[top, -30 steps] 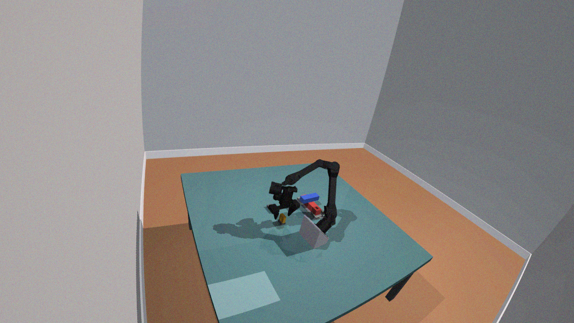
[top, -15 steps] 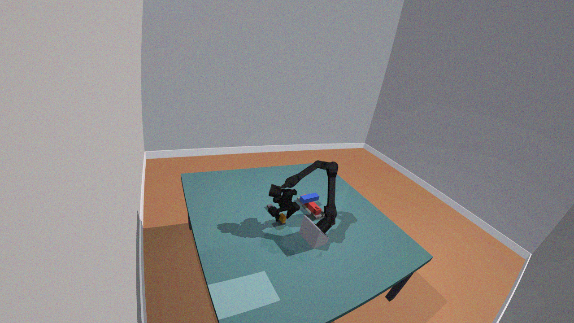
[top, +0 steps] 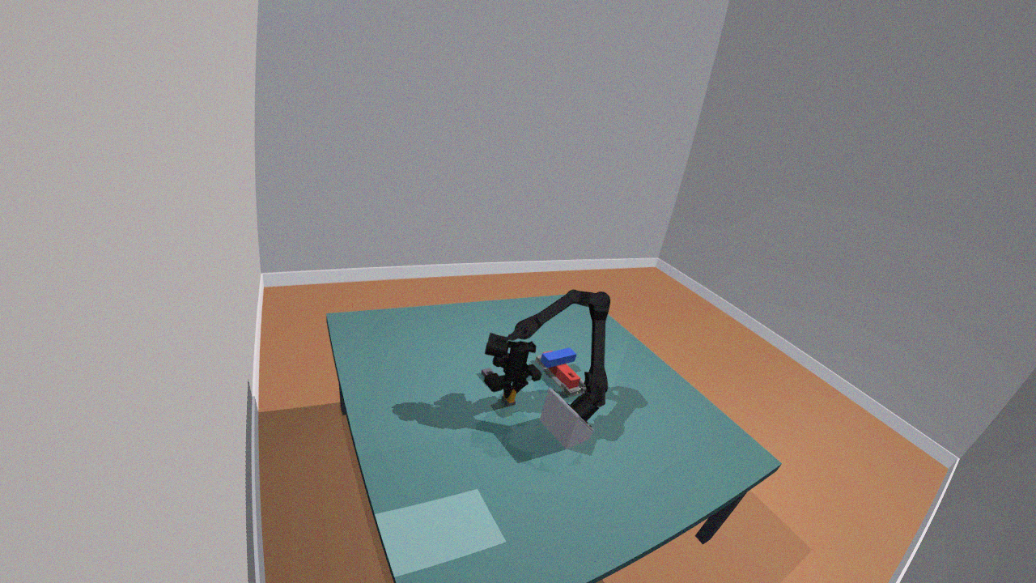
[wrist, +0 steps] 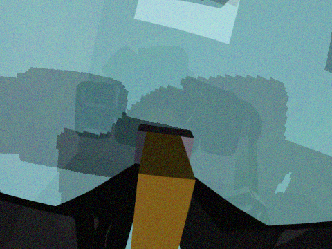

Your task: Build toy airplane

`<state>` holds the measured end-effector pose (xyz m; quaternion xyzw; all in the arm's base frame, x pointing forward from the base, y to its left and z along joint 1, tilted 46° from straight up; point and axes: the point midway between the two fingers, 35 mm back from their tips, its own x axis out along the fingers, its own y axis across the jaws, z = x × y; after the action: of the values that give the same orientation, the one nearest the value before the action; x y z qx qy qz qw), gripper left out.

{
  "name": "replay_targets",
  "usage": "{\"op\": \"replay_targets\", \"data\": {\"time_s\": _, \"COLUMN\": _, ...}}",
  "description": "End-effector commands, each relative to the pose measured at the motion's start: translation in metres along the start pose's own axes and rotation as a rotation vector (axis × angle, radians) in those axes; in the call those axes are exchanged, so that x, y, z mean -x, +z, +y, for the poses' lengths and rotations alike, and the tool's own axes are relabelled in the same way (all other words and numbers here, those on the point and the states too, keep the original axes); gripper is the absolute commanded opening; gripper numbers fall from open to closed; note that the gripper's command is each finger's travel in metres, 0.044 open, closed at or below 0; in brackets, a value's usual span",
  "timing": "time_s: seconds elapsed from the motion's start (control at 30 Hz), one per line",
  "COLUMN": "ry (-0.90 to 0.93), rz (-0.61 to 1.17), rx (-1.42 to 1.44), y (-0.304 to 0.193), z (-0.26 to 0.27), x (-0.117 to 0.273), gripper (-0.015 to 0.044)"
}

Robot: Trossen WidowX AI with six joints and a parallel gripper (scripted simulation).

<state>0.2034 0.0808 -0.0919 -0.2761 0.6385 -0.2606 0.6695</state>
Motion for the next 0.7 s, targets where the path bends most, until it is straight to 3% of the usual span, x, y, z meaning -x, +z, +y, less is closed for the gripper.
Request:
{"op": "replay_targets", "data": {"time_s": 0.0, "ry": -0.006, "rz": 0.000, "rx": 0.004, "y": -0.001, "z": -0.001, "x": -0.001, "gripper": 0.0000}}
{"op": "replay_targets", "data": {"time_s": 0.67, "ry": -0.005, "rz": 0.005, "rx": 0.001, "y": 0.006, "z": 0.004, "x": 0.048, "gripper": 0.0000}}
